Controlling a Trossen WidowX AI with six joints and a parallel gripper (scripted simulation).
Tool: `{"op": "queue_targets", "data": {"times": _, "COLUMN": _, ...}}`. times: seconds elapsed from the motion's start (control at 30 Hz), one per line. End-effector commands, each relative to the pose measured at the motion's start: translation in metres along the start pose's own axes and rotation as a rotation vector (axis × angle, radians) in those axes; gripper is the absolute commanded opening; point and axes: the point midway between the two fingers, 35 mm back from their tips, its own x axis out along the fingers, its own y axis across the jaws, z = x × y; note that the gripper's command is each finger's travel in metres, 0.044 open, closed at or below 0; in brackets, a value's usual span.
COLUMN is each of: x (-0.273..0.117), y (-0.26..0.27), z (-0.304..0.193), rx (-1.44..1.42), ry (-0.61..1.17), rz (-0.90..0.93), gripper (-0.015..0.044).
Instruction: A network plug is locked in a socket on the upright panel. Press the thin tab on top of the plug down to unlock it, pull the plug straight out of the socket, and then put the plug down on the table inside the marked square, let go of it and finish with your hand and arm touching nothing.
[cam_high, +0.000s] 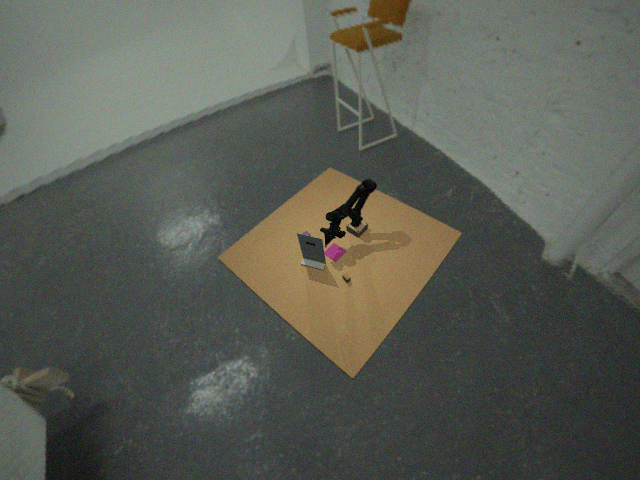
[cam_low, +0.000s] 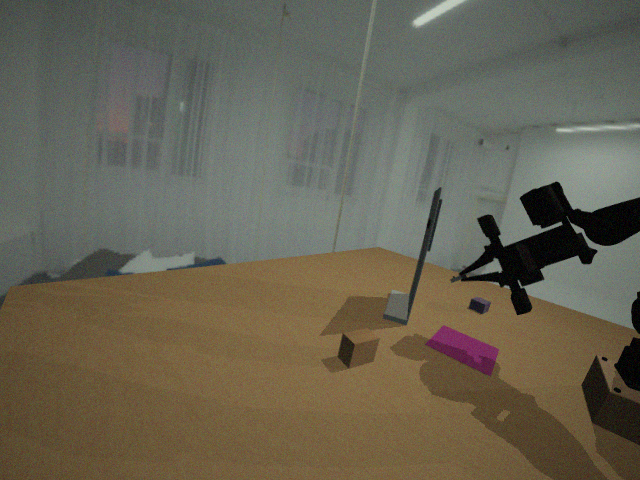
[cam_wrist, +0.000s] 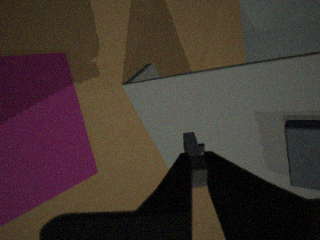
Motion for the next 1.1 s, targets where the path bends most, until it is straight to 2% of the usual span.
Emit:
{"op": "queue_targets", "data": {"times": 0.0, "x": 0.001, "y": 0.008, "z": 0.005, "rx": -0.024, "ry": 0.017, "rz": 0.054, "gripper": 0.0000}}
{"op": "queue_targets", "data": {"times": 0.5, "x": -0.005, "y": 0.056, "z": 0.021, "rx": -0.136, "ry": 0.077, "rz": 0.309, "gripper": 0.0000}}
{"op": "queue_targets", "data": {"times": 1.07, "x": 0.007, "y": 0.067, "z": 0.019, "rx": -0.136, "ry": 0.076, "rz": 0.312, "gripper": 0.0000}}
